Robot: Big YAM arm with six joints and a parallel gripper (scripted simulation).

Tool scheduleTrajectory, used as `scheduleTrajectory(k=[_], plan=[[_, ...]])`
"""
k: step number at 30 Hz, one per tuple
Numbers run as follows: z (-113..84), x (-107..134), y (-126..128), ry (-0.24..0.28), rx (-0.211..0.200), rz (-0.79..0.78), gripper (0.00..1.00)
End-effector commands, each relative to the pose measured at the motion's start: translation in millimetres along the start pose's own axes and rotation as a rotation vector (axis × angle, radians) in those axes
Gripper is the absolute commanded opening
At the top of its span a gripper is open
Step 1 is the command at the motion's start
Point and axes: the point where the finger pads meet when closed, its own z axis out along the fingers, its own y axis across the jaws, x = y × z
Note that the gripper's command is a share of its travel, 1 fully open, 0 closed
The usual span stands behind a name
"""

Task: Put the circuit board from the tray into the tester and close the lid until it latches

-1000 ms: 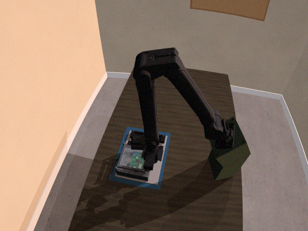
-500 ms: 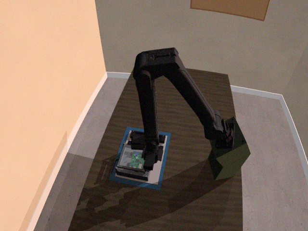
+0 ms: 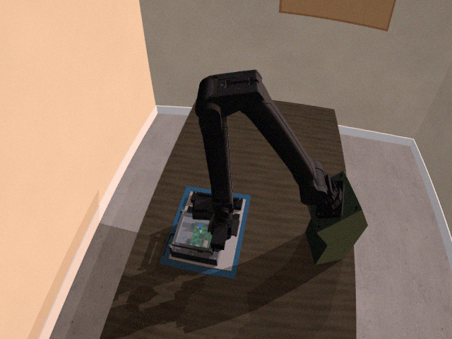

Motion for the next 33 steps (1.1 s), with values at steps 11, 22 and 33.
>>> scheduleTrajectory(k=[11,22,33], plan=[[12.4,-5.6,-0.5,-0.006,-0.009,-0.002,0.0],[13.1,-5.6,-0.4,-0.006,-0.009,-0.002,0.0],[15.4,-5.6,-0.3,-0.006,-0.009,-0.002,0.0]])
